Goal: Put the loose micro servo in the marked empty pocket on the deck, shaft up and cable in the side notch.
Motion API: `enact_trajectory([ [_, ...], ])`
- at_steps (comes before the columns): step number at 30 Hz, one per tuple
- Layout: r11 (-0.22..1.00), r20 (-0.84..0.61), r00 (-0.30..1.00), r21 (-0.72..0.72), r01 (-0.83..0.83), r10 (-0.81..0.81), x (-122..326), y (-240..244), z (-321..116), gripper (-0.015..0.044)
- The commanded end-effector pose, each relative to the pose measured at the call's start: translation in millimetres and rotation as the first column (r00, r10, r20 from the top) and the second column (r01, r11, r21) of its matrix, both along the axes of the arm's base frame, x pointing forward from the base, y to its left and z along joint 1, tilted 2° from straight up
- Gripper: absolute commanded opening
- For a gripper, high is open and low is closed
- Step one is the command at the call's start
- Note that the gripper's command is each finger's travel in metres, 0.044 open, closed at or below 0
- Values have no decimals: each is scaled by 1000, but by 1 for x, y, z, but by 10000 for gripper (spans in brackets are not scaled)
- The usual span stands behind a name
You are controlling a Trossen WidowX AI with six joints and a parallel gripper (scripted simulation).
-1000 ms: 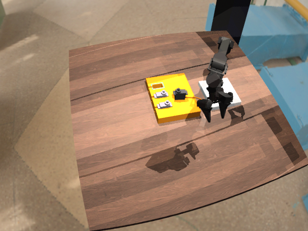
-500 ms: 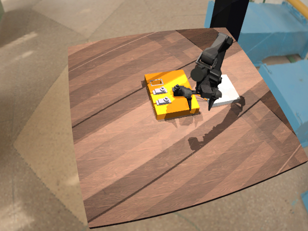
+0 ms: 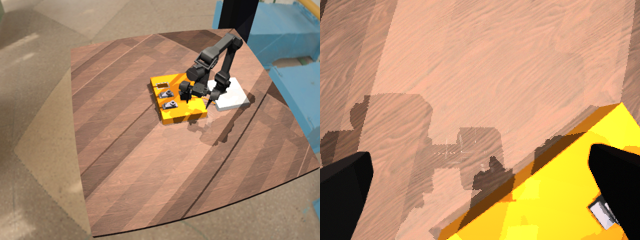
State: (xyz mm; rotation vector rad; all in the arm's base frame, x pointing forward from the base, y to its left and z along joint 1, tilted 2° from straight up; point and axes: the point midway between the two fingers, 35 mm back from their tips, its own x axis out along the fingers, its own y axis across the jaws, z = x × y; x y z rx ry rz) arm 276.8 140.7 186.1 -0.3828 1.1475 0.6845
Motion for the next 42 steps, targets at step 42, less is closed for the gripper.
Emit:
enact_trajectory([
  [42,473,-225,420,-310,825,-879,-55,-147,-59,440],
])
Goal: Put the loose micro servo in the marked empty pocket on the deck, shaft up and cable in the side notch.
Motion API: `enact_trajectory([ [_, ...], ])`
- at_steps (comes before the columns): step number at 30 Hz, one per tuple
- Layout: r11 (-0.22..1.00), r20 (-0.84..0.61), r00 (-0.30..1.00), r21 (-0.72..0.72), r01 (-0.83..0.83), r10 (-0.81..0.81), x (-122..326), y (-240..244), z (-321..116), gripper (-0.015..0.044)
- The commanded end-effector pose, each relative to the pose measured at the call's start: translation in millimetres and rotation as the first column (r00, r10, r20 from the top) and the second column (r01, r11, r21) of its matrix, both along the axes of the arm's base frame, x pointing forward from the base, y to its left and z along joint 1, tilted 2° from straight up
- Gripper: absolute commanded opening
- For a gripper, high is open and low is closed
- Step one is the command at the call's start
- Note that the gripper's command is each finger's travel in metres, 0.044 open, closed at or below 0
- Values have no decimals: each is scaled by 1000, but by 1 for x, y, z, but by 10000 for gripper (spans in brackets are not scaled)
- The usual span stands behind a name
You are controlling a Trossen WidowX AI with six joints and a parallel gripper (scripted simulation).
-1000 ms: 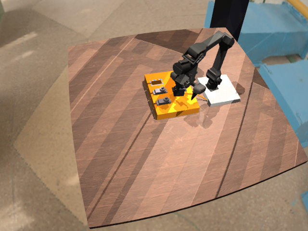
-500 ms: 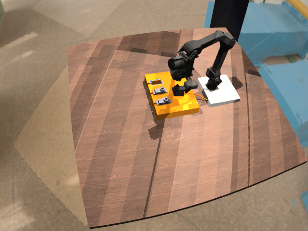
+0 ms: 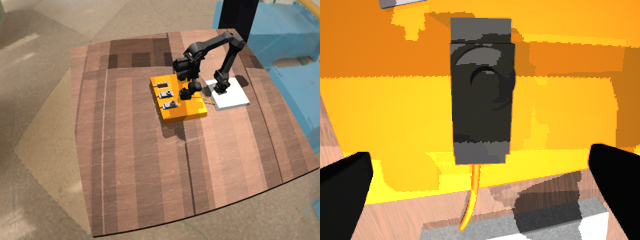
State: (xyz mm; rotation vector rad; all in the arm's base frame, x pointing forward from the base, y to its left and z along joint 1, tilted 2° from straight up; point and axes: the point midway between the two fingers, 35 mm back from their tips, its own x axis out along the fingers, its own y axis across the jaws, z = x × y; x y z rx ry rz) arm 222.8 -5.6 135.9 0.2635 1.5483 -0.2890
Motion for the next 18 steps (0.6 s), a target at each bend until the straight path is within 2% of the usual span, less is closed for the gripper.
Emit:
enact_trajectory([
  [1,1000,-4,1000,-4,7,-7,-1,-1,-14,440],
  [18,1000,-4,1000,-4,7,-7,-1,-2,-37,440],
])
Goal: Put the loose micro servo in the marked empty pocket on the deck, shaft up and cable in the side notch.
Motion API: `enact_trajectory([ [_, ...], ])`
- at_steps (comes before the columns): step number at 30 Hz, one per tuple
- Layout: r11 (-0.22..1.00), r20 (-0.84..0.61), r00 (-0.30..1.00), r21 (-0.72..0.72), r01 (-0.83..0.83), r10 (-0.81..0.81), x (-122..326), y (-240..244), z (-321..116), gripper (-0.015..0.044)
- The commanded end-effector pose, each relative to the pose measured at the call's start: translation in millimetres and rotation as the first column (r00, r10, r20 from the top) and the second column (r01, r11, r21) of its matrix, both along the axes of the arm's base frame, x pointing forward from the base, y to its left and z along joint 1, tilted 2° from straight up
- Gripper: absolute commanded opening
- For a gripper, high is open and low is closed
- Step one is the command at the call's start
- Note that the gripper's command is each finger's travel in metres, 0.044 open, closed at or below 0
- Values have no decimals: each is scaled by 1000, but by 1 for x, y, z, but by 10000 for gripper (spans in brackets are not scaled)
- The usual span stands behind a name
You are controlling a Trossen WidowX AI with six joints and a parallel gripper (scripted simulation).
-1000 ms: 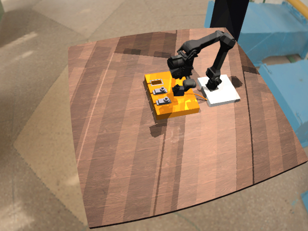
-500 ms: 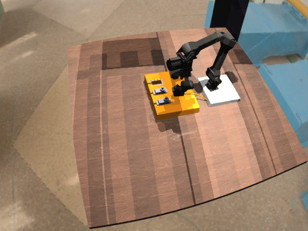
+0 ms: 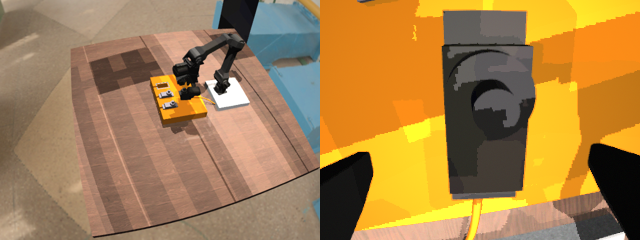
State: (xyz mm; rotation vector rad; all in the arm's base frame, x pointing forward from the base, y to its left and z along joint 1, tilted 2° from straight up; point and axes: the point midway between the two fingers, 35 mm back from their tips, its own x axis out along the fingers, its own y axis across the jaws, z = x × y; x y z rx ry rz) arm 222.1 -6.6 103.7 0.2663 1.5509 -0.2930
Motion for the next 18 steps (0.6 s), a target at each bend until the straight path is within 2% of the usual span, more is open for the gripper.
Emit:
enact_trajectory([
  [1,1000,-1,1000,-4,3,-3,0,-1,-5,440],
  [2,1000,-1,1000,-4,3,-3,0,-1,-5,440],
  [14,1000,-1,1000,-4,3,-3,0,-1,-5,125],
  [18,1000,-1,1000,-4,3,-3,0,-1,-5,98],
])
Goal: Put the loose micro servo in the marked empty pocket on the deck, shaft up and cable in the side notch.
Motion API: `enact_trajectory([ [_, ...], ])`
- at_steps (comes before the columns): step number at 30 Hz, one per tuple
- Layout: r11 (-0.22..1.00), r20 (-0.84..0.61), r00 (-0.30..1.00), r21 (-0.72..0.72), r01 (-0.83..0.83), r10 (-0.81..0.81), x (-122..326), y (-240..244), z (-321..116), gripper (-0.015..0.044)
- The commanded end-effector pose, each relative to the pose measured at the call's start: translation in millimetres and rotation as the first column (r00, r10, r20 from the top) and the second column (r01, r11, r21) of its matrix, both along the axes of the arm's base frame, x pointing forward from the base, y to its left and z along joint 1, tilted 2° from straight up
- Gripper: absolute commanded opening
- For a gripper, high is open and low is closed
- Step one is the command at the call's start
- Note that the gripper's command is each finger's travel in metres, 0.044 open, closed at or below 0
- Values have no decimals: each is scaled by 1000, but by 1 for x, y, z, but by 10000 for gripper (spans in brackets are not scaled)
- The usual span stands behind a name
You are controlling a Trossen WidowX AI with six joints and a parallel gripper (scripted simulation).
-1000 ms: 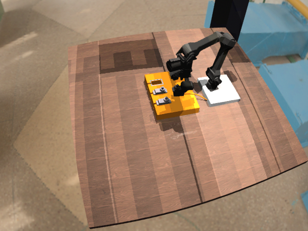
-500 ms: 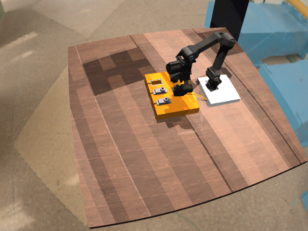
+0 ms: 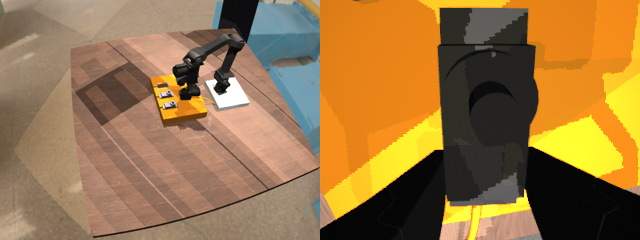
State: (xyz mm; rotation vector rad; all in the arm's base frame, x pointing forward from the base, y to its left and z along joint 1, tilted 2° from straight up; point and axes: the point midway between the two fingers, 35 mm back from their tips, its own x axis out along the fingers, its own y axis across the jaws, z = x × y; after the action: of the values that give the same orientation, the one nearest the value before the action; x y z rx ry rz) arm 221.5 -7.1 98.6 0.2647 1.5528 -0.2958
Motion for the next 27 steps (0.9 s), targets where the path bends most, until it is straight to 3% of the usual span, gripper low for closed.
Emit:
enact_trajectory([
  [1,1000,1,1000,-1,2,-2,0,0,0,92],
  [5,1000,1,1000,-1,2,-2,1,0,6,0],
  [11,1000,1,1000,-1,2,-2,-4,0,29,0],
  [27,1000,2,1000,-1,2,-2,13,4,30,0],
])
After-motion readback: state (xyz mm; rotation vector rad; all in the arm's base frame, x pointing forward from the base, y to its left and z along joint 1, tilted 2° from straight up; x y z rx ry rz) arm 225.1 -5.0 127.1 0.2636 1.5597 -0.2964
